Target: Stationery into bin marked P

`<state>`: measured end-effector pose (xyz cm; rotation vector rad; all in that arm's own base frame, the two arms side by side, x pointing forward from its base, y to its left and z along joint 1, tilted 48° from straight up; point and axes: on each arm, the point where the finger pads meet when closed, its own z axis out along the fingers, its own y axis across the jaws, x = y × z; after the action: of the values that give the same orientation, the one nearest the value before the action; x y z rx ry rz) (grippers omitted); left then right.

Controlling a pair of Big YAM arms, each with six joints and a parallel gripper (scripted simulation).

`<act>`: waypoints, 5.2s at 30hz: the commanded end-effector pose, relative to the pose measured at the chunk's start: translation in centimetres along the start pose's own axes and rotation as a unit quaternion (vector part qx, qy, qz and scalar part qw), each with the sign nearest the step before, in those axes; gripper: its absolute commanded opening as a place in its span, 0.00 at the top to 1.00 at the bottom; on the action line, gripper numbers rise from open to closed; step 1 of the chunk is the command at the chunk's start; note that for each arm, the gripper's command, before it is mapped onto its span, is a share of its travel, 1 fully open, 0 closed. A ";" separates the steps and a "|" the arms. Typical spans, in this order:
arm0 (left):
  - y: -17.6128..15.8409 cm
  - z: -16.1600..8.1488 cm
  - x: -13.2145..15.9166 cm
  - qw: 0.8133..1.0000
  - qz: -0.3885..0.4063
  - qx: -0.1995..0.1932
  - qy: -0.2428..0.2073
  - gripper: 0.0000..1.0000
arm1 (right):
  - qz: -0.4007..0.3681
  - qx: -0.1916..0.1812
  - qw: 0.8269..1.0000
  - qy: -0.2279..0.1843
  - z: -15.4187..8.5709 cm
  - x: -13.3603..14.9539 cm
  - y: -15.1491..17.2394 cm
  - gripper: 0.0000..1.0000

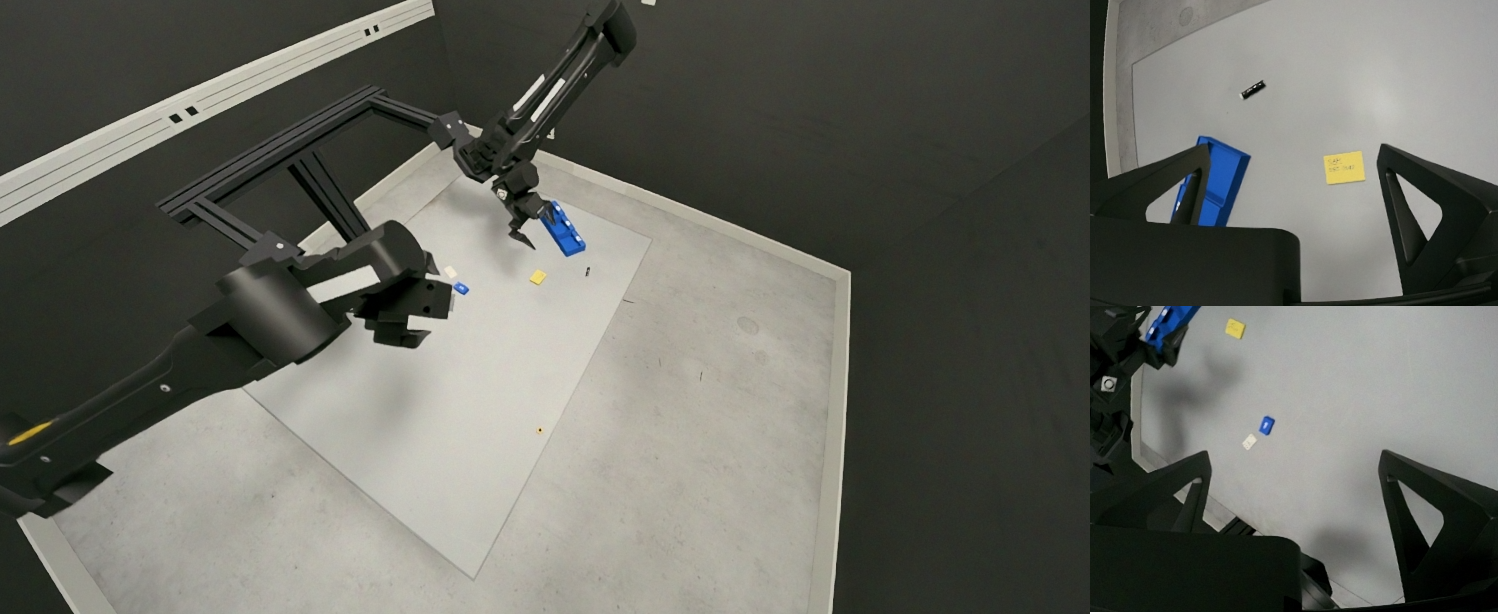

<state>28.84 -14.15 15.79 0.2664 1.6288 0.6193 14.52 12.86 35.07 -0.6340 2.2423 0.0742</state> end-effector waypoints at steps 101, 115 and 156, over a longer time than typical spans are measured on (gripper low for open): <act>0.0 0.0 0.0 1.000 0.000 0.000 0.000 0.00 | 0.247 0.240 0.938 0.032 -1.2 1.5 -13.5 0.00; 0.9 2.0 -0.9 1.000 0.005 -0.002 0.010 0.00 | 0.247 0.240 0.938 0.032 -1.2 1.5 -13.5 0.00; 20.1 6.9 8.6 0.968 -0.018 0.076 0.239 0.00 | 0.247 0.240 0.938 0.032 -1.2 1.5 -13.5 0.00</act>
<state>30.65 8.33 17.52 0.1866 2.1501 0.5604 19.33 0.45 34.97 0.1787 2.3442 -0.2695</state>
